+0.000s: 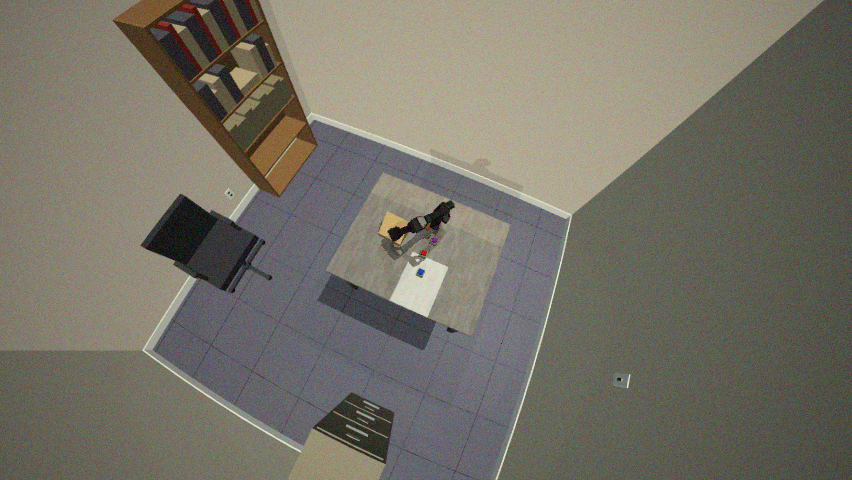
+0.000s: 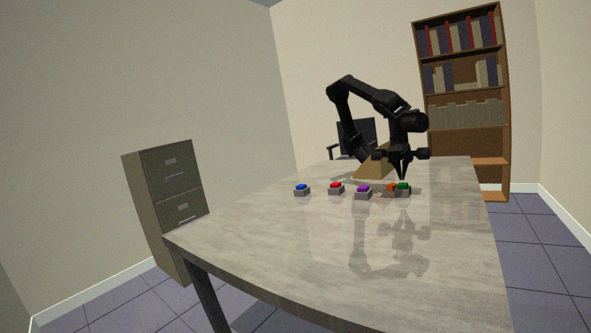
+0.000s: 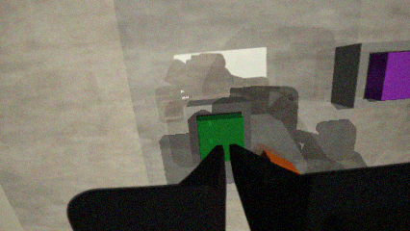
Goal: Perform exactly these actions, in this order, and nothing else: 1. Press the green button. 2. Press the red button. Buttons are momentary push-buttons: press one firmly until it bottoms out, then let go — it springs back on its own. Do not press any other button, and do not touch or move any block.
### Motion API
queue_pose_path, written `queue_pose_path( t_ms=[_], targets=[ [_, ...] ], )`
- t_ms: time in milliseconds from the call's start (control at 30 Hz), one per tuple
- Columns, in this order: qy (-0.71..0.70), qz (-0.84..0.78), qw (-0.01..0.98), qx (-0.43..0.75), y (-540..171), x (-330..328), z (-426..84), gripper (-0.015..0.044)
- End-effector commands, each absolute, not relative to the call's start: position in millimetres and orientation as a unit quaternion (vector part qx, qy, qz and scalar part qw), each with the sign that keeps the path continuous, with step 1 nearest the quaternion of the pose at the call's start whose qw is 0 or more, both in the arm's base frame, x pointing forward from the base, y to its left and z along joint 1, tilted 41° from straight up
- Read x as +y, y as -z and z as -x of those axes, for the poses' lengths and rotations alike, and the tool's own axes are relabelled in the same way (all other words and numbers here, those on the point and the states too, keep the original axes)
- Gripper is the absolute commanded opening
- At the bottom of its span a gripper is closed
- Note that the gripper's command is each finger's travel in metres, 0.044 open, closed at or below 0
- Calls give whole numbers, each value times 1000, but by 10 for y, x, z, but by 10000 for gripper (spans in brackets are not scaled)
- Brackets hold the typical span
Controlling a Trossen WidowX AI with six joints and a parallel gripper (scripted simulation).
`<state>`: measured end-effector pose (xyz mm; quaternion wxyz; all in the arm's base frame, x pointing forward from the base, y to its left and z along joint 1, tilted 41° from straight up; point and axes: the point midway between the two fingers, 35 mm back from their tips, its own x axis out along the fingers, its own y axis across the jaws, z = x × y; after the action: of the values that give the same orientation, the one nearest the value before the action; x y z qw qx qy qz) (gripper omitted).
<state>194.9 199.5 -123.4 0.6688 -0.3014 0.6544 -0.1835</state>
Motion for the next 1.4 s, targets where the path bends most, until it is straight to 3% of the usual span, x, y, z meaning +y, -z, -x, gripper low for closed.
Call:
queue_pose_path(
  t_ms=[0,200,433,700,933,1200,1367],
  targets=[
    [183,296,671,654,1153,2080,-1945,20],
    [182,296,671,655,700,2460,-1899,20],
    [181,296,671,655,597,2419,-1948,20],
    [177,296,672,656,-294,1556,-2361,20],
    [187,302,668,653,-876,665,-2333,20],
    [188,303,668,653,-899,565,-2316,20],
    [189,303,668,653,-475,194,-2360,20]
  ],
)
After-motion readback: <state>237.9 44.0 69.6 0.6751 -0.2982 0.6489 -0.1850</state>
